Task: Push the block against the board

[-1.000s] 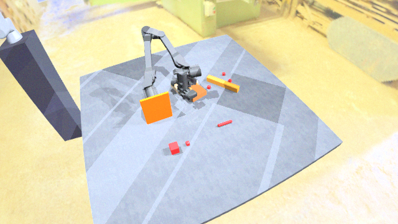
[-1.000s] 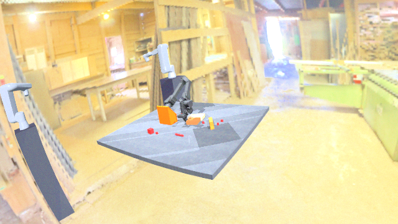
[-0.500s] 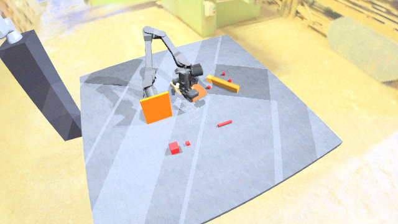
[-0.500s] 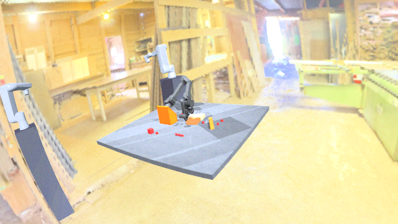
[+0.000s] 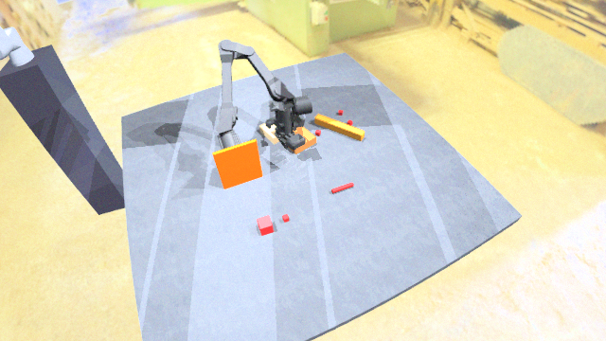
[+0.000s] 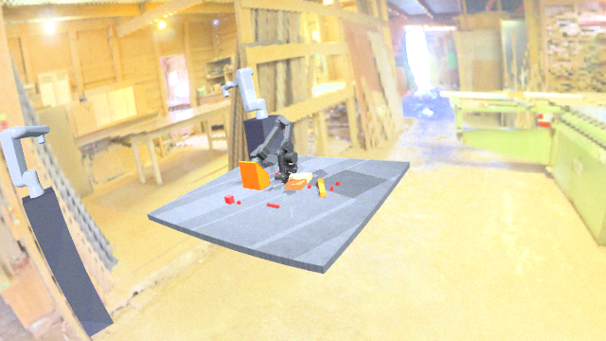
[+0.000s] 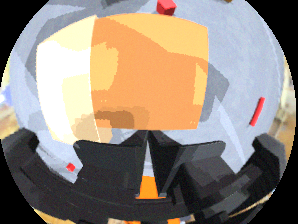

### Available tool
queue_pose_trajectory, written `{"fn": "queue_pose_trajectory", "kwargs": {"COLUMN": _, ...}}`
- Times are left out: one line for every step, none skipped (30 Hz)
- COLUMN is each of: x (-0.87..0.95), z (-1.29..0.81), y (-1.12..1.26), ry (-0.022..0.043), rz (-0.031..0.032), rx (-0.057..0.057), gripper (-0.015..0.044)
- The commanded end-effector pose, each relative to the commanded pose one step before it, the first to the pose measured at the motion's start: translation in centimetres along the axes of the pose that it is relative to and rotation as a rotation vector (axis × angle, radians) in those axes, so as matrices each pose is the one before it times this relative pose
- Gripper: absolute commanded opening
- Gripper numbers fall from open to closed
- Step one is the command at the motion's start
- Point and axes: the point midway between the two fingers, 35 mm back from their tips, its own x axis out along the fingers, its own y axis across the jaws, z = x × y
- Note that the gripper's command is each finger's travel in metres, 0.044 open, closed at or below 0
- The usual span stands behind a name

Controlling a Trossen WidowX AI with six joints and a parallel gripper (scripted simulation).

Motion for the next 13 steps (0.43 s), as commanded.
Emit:
{"fn": "queue_pose_trajectory", "kwargs": {"x": -0.002, "z": 0.705, "y": 0.086, "ry": -0.00494, "rz": 0.00334, "rx": -0.0045, "gripper": 0.0000}}
{"fn": "queue_pose_trajectory", "kwargs": {"x": 0.001, "z": 0.100, "y": 0.004, "ry": -0.00004, "rz": 0.00003, "rx": 0.0000, "gripper": 0.0000}}
{"fn": "queue_pose_trajectory", "kwargs": {"x": 0.001, "z": 0.100, "y": 0.004, "ry": -0.00004, "rz": 0.00003, "rx": 0.0000, "gripper": 0.0000}}
{"fn": "queue_pose_trajectory", "kwargs": {"x": 0.002, "z": 0.100, "y": 0.005, "ry": -0.00004, "rz": 0.00003, "rx": 0.0000, "gripper": 0.0000}}
{"fn": "queue_pose_trajectory", "kwargs": {"x": 0.002, "z": 0.099, "y": 0.005, "ry": -0.00004, "rz": 0.00003, "rx": 0.0000, "gripper": 0.0000}}
{"fn": "queue_pose_trajectory", "kwargs": {"x": -0.001, "z": -0.027, "y": -0.003, "ry": 0.00001, "rz": -0.00002, "rx": 0.0000, "gripper": 0.0000}}
{"fn": "queue_pose_trajectory", "kwargs": {"x": -0.001, "z": -0.053, "y": -0.006, "ry": 0.00002, "rz": -0.00003, "rx": 0.0000, "gripper": 0.0000}}
{"fn": "queue_pose_trajectory", "kwargs": {"x": -0.002, "z": -0.078, "y": -0.008, "ry": 0.00003, "rz": -0.00005, "rx": 0.0000, "gripper": 0.0000}}
{"fn": "queue_pose_trajectory", "kwargs": {"x": -0.003, "z": -0.104, "y": -0.010, "ry": 0.00005, "rz": -0.00006, "rx": 0.0000, "gripper": 0.0000}}
{"fn": "queue_pose_trajectory", "kwargs": {"x": -0.003, "z": -0.131, "y": -0.013, "ry": 0.00006, "rz": -0.00007, "rx": 0.0001, "gripper": 0.0000}}
{"fn": "queue_pose_trajectory", "kwargs": {"x": -0.003, "z": -0.154, "y": -0.014, "ry": 0.00007, "rz": -0.00008, "rx": 0.0001, "gripper": 0.0000}}
{"fn": "queue_pose_trajectory", "kwargs": {"x": -0.003, "z": -0.165, "y": -0.014, "ry": 0.00007, "rz": -0.00008, "rx": 0.0001, "gripper": 0.0000}}
{"fn": "queue_pose_trajectory", "kwargs": {"x": -0.003, "z": -0.167, "y": -0.014, "ry": 0.00007, "rz": -0.00007, "rx": 0.0001, "gripper": 0.0000}}
